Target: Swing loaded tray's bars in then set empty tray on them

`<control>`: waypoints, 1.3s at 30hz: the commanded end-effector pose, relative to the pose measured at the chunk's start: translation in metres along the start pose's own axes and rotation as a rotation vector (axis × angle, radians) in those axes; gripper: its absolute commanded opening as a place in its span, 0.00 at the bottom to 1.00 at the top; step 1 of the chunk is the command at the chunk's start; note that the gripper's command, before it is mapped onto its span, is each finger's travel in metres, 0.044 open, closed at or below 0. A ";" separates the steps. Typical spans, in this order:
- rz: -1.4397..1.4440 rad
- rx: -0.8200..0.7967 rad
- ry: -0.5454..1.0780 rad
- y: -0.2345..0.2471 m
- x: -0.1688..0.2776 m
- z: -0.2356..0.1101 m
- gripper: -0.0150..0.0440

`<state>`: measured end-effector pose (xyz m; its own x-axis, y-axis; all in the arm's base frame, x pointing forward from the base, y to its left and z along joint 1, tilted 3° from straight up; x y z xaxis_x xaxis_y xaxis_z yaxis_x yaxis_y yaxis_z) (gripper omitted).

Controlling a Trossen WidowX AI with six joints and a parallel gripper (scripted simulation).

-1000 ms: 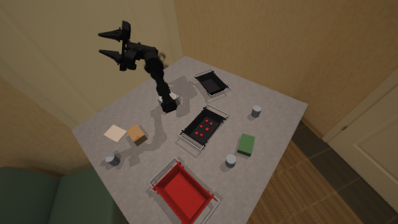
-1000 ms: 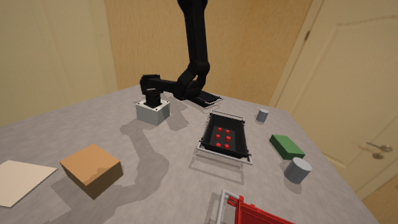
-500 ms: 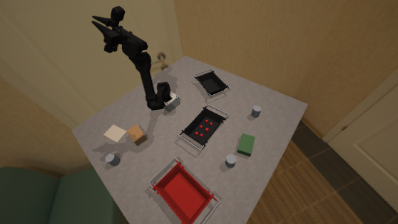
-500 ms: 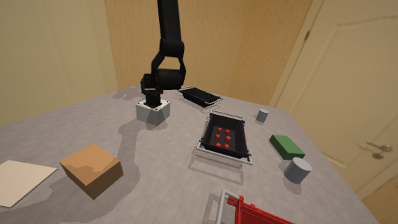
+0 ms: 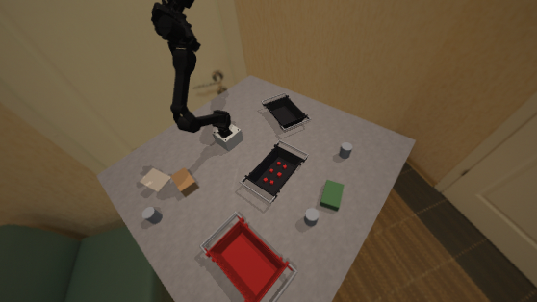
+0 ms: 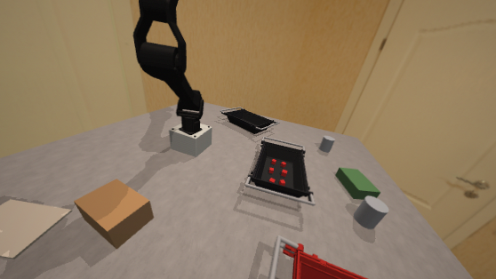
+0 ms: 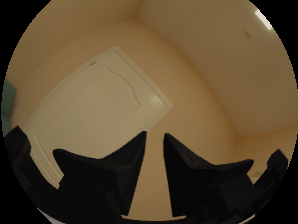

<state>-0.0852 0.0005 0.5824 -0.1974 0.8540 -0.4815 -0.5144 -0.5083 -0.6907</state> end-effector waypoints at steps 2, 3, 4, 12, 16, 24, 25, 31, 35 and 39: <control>0.014 0.099 0.232 -0.020 0.061 0.014 0.39; 0.024 0.125 0.282 -0.025 0.074 0.015 0.39; 0.034 0.152 0.331 -0.031 0.087 0.014 0.39; 0.075 0.318 0.609 -0.066 0.160 -0.006 0.39; 0.091 0.412 0.739 -0.086 0.192 -0.028 0.39; 0.115 0.621 1.049 -0.129 0.252 -0.099 0.39; 0.120 0.651 1.091 -0.134 0.258 -0.111 0.39; 0.163 0.842 1.333 -0.160 0.284 -0.194 0.39; 0.181 0.979 1.453 -0.169 0.285 -0.251 0.39; 0.199 1.087 1.539 -0.173 0.281 -0.295 0.39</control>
<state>0.1687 0.3018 0.4159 0.2223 -0.2936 -0.9297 -0.9464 0.1643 -0.2781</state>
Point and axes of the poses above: the point midway between the two fingers, 35 mm back from their tips, its own z axis out along the fingers, its own y axis across the jaws, x = y × z, the point moved 4 cm from there along -z, back along the fingers, and after that the axes turned 8 degrees about -z, right-handed, at the moved point
